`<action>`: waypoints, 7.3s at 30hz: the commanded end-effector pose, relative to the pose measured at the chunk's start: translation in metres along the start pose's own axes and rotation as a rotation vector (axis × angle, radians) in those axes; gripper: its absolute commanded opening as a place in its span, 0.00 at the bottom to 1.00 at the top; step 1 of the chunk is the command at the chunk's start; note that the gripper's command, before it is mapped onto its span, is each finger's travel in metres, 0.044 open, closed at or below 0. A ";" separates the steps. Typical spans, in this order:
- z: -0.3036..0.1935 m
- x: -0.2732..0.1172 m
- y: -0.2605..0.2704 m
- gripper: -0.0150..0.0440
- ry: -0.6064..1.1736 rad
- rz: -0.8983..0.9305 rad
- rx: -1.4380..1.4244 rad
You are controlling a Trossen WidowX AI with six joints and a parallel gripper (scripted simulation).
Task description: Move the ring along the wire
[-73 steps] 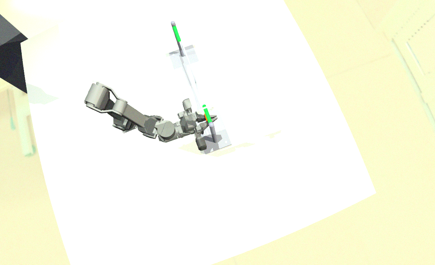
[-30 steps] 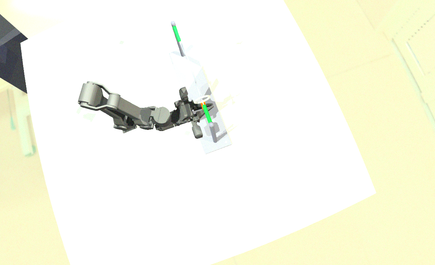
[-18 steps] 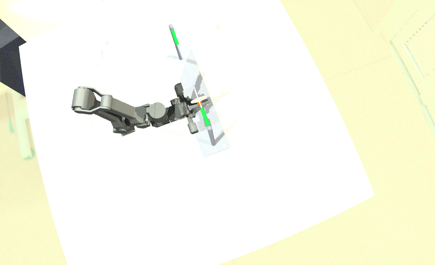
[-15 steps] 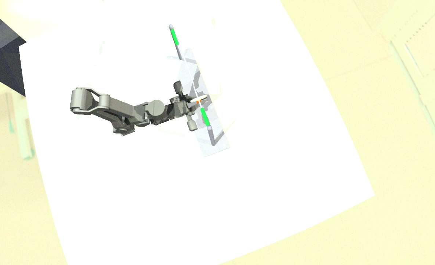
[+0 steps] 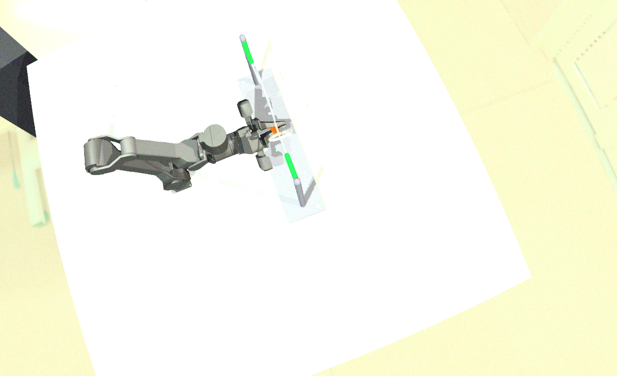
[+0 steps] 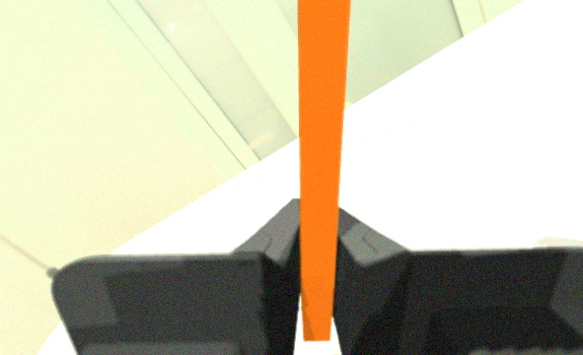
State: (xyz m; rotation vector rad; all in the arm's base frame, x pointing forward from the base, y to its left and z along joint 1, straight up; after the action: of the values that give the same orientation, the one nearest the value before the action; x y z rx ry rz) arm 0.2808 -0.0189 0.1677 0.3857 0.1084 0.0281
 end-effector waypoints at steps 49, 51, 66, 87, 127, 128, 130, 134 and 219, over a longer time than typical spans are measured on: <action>0.081 -0.063 0.084 0.00 0.430 0.307 0.714; 0.084 -0.064 0.086 0.00 0.429 0.314 0.738; 0.098 -0.065 0.094 0.00 0.431 0.337 0.844; 0.118 -0.068 0.103 0.00 0.433 0.370 0.981; 0.153 -0.072 0.108 0.00 0.426 0.414 1.123; 0.153 -0.072 0.108 0.00 0.426 0.413 1.120; 0.154 -0.072 0.109 0.00 0.427 0.410 1.114; 0.154 -0.072 0.109 0.00 0.429 0.402 1.094; 0.139 -0.070 0.102 0.00 0.468 0.141 0.439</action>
State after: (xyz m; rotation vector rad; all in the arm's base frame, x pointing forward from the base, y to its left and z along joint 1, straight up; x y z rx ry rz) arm 0.2258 0.0204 0.3385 0.8651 0.5623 0.2468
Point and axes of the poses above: the point midway between the two fingers, 35 mm back from their tips, its own x axis out along the fingers, its own y axis across the jaws, z = x × y, the point moved 3 cm from there along -x, back along the fingers, and after that the axes turned 9 degrees about -x, right-handed, at the moved point
